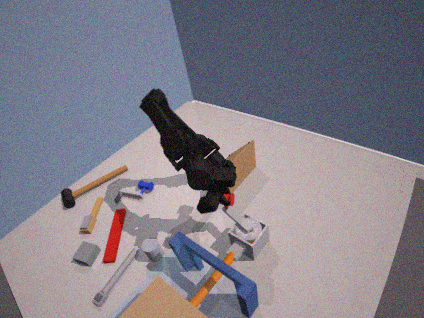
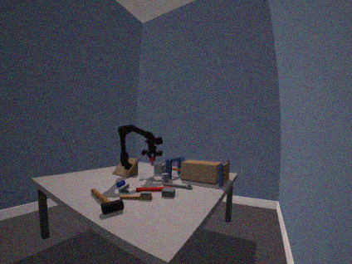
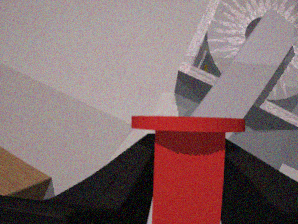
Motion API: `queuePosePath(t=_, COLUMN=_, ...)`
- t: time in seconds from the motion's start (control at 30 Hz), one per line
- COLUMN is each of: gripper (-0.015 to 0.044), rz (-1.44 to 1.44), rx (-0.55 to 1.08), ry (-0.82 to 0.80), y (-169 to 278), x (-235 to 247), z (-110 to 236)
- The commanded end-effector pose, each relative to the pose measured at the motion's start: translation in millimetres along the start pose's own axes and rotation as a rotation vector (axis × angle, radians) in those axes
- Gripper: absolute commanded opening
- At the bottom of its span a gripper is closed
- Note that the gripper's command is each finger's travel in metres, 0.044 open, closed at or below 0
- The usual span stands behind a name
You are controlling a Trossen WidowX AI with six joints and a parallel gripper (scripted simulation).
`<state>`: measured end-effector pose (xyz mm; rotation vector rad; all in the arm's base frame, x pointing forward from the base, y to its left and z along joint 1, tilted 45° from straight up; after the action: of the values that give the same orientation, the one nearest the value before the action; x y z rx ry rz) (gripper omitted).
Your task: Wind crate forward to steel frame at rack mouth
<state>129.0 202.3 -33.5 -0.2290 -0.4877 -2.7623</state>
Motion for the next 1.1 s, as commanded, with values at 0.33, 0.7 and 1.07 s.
queuePosePath(t=0.33, gripper=0.0000, rz=-0.011, rx=0.018, ry=0.022, y=8, x=-25, z=3)
queuePosePath(t=0.7, gripper=0.0000, rz=-0.011, rx=0.018, ry=0.023, y=9, x=-39, z=5)
queuePosePath(t=1.07, gripper=0.0000, rz=-0.011, rx=0.018, ry=0.024, y=9, x=-52, z=6)
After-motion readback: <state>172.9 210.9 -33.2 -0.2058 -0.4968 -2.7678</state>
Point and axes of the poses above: the point midway between the two fingers, 35 mm back from their tips, its own z axis back along the fingers, its own x axis across the jaws, y = z × x, the point moved 1 cm from there along z, back along the fingers, and after that the axes turned 10 degrees about -z, right-handed, at the moved point
